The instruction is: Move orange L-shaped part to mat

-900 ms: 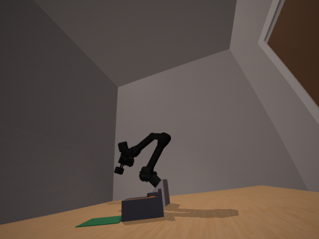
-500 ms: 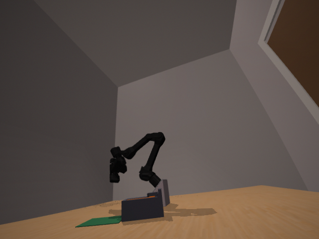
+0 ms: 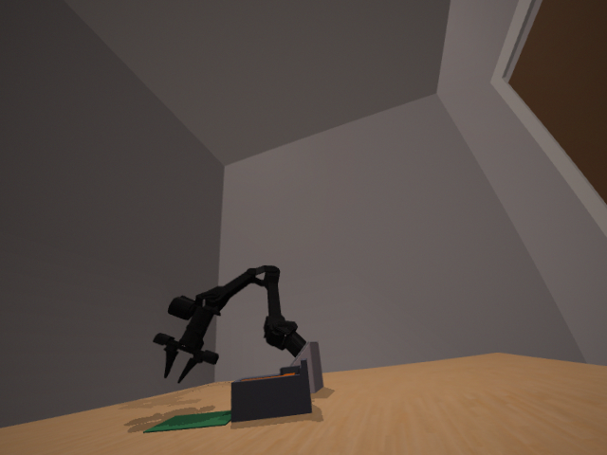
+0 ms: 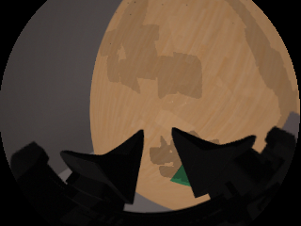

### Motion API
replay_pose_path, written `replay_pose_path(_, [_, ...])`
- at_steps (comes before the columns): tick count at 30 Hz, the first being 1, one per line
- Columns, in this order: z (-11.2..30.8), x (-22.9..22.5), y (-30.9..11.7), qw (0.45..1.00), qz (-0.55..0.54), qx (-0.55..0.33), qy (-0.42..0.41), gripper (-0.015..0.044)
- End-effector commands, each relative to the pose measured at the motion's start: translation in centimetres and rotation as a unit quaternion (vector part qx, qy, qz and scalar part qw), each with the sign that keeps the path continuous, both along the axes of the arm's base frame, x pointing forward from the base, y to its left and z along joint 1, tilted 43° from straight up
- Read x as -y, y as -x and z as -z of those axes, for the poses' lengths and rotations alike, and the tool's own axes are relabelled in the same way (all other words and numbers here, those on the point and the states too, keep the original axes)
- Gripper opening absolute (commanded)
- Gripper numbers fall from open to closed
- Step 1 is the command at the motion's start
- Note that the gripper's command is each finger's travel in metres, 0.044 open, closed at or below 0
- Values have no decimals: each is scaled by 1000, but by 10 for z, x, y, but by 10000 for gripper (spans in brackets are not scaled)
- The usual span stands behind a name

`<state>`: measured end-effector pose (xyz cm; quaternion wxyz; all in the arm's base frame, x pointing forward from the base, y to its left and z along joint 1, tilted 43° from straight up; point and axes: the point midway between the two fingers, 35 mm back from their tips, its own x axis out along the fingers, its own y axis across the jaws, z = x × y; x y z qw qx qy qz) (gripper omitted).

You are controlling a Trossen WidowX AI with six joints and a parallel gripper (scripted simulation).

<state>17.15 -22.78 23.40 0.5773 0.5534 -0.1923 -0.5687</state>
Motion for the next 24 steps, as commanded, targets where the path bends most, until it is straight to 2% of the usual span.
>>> replay_pose_path(1, [31, -28, -43, 986, -111, -124, -29, 180])
replay_pose_path(6, [74, -85, -91, 918, -268, -291, -42, 180])
replay_pose_path(11, [116, -153, -115, 794, -411, -447, -28, 180])
replay_pose_path(18, [164, -249, -111, 551, -554, -624, 30, 180])
replay_pose_path(24, [197, -316, -80, 297, -597, -738, 104, 180])
